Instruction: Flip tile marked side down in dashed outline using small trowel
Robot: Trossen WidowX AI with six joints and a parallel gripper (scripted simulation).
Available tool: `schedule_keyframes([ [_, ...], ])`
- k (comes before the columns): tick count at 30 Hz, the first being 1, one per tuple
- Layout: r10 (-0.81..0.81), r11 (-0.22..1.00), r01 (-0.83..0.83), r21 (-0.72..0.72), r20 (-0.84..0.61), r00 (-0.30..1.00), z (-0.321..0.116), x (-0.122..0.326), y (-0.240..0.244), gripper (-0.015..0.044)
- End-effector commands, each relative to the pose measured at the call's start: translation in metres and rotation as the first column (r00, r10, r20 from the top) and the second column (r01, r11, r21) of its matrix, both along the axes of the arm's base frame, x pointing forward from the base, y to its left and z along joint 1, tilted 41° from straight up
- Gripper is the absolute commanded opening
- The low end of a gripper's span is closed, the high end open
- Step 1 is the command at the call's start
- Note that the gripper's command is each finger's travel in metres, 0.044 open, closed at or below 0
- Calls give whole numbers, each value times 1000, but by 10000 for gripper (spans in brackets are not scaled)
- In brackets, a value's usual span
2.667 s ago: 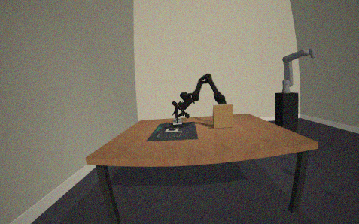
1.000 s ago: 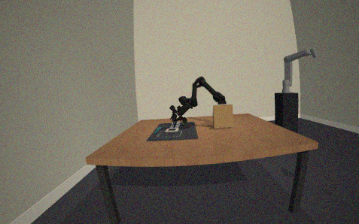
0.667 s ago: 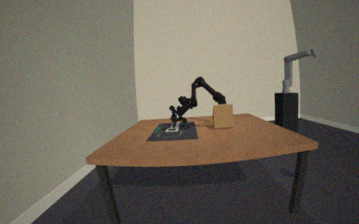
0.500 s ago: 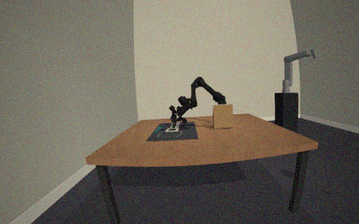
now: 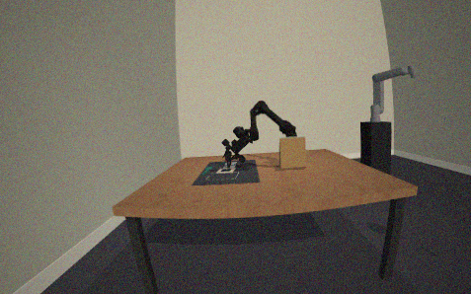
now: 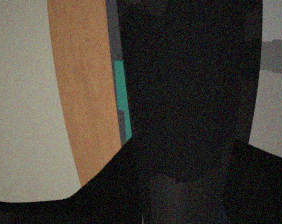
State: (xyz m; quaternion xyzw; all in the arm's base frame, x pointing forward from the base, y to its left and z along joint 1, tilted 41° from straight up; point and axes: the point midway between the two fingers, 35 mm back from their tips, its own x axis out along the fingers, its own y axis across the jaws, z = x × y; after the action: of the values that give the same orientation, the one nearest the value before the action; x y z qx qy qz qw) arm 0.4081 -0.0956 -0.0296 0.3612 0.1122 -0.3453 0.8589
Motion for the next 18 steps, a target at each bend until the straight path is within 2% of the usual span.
schedule_keyframes([
  [1,11,998,-12,65,16,1000,8,2,4,0],
  [18,11,997,-13,79,18,1000,19,4,39,0],
])
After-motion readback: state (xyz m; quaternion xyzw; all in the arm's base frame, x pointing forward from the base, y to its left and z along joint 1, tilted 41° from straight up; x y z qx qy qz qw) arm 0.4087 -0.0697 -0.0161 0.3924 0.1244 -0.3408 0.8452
